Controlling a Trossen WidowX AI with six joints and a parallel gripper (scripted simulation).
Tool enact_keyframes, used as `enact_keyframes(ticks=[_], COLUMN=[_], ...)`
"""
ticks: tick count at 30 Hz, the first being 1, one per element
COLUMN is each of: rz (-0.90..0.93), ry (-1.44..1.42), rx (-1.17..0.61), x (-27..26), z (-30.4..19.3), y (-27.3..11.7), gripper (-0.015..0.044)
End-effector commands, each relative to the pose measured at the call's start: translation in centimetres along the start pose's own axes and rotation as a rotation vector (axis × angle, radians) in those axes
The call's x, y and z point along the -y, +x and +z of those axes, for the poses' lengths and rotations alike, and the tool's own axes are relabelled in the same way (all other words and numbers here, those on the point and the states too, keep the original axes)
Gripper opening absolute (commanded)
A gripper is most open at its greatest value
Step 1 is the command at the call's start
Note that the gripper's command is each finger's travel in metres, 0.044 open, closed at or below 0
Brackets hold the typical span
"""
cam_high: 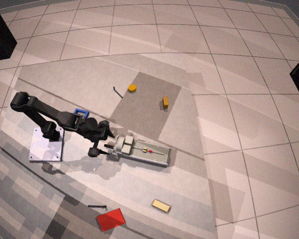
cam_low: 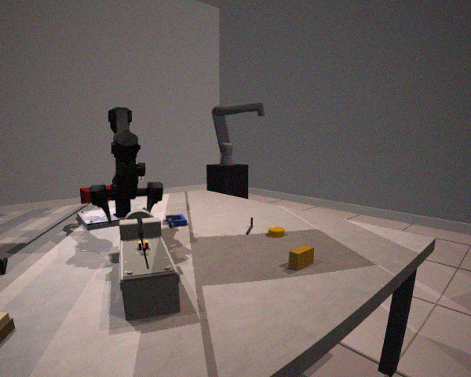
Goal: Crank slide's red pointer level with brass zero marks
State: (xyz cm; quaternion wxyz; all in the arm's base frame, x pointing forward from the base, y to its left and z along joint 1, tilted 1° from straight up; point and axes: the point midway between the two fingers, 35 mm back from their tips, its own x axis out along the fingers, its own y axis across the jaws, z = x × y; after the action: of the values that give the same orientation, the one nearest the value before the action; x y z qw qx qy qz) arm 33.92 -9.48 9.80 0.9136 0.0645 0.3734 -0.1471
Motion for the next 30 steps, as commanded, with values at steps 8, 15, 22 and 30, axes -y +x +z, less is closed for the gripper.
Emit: enact_keyframes(ticks=[8, 15, 22, 30], rz=[0.001, 0.0, 0.007, 0.028], ry=[-0.001, 0.001, 0.006, 0.028], rx=[0.0, -0.004, -0.004, -0.003], x=[0.0, 0.0, -0.1, -0.6], z=[4.5, 7.0, 8.7, 12.2], y=[-3.7, -6.9, -6.8, -4.1], gripper=[0.044, 0.044, 0.044, 0.044])
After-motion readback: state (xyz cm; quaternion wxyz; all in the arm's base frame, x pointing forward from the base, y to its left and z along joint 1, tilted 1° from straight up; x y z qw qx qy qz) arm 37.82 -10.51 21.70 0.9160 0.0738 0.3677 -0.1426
